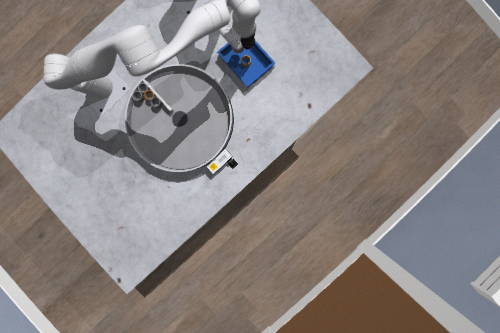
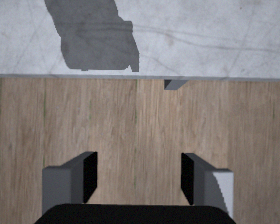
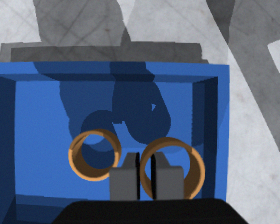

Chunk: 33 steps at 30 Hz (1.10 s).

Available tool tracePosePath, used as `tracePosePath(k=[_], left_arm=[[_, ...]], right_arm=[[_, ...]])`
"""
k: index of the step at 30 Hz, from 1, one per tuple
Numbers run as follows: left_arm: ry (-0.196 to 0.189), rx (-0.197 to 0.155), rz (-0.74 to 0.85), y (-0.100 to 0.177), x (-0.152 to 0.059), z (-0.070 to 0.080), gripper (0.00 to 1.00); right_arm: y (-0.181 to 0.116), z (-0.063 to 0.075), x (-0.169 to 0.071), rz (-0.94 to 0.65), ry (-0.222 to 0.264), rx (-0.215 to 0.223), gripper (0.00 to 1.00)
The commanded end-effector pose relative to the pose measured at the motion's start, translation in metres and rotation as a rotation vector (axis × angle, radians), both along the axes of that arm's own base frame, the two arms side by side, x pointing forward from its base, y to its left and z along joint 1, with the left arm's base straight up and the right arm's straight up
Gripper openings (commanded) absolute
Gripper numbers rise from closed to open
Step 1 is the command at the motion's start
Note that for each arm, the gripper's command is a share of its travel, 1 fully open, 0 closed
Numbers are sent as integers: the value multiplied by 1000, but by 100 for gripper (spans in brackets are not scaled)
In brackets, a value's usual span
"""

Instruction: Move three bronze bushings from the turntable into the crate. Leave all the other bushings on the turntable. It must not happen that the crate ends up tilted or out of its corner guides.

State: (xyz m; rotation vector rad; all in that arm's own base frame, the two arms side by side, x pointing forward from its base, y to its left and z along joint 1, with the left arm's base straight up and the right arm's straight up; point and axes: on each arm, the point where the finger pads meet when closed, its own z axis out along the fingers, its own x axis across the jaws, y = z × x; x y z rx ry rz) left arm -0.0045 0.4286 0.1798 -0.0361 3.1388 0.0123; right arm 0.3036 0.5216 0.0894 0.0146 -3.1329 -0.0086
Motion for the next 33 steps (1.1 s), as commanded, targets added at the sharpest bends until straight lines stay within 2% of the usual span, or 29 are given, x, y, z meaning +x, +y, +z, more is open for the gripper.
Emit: tracePosePath(k=[1, 33], left_arm=[[2, -8, -4, -4, -3, 1, 100], [2, -8, -4, -4, -3, 1, 100]], right_arm=[[2, 1, 3, -7, -10, 5, 0], [4, 1, 2, -7, -10, 5, 0]])
